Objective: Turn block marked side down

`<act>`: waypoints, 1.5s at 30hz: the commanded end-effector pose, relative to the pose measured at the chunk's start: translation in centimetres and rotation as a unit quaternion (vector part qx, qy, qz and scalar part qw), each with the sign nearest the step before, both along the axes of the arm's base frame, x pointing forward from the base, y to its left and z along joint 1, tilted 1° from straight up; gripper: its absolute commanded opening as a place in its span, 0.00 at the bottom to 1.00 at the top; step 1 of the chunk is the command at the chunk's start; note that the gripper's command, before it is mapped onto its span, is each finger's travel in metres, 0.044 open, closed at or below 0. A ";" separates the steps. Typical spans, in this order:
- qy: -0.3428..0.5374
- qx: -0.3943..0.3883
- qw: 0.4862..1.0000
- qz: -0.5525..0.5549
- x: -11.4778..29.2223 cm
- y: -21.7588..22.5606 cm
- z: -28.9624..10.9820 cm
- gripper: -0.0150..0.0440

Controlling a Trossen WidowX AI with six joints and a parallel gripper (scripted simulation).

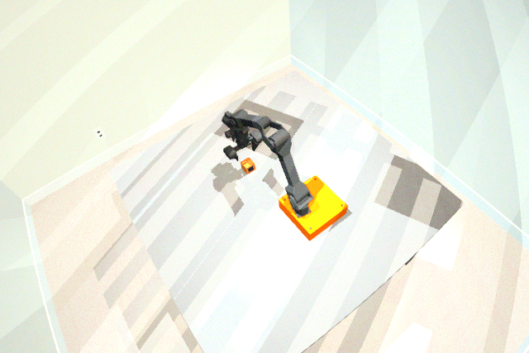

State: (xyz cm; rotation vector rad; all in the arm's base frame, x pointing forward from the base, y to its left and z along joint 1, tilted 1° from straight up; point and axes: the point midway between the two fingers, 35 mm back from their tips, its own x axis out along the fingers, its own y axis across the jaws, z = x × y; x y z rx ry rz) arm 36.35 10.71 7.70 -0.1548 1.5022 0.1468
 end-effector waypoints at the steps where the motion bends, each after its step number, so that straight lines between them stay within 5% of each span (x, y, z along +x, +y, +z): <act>1: 0.015 -0.001 1.000 0.001 -0.4 0.0 -2.0 1.00; 38: 0.015 -0.002 1.000 0.001 -0.2 -0.1 -7.2 1.00; 45: 0.015 -0.002 1.000 0.001 -0.2 -0.1 -7.2 0.69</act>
